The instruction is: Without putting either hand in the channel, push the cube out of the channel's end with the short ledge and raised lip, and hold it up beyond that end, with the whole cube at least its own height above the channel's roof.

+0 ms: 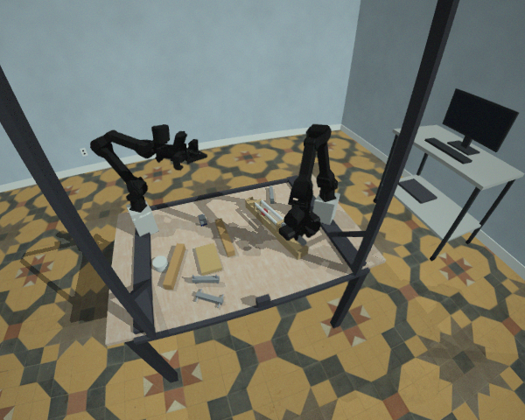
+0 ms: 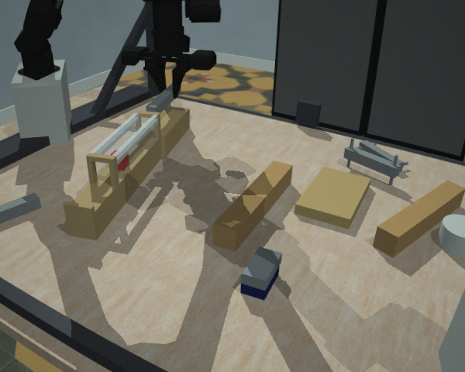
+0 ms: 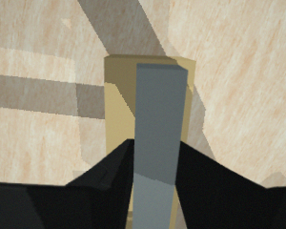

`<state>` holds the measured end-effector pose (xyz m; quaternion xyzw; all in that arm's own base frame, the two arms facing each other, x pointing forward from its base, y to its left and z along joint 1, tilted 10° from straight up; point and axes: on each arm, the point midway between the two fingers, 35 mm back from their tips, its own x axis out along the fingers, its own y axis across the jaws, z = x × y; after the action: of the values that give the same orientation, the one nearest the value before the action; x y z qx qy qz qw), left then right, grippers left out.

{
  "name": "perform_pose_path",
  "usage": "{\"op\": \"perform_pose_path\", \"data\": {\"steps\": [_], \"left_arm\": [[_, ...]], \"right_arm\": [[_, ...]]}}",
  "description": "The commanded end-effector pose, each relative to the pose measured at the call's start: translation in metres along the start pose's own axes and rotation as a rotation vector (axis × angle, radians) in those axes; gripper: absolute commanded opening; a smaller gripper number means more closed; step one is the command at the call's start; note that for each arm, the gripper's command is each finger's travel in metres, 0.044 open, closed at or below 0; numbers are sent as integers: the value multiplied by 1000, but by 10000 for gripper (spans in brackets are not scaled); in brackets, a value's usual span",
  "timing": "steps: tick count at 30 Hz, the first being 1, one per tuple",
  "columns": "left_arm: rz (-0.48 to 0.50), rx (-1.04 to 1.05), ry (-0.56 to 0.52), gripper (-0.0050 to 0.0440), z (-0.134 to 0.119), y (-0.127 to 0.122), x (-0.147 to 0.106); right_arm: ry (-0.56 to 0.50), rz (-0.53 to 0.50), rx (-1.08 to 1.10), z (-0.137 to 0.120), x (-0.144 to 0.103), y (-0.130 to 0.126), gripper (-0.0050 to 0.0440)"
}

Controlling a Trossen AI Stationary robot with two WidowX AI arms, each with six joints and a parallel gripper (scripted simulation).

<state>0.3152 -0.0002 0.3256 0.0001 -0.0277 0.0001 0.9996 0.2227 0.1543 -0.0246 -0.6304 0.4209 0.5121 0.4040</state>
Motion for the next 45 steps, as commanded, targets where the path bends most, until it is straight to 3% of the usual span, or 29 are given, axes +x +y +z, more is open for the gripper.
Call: {"op": "perform_pose_path", "data": {"steps": [1, 40, 45], "left_arm": [[1, -4, -26, 0, 10, 0, -2], [1, -4, -26, 0, 10, 0, -2], [1, -4, -26, 0, 10, 0, -2]], "right_arm": [[-3, -26, -2, 0, -4, -5, 0], [3, -15, -4, 0, 27, -5, 0], [3, -16, -2, -10, 26, -5, 0]]}}
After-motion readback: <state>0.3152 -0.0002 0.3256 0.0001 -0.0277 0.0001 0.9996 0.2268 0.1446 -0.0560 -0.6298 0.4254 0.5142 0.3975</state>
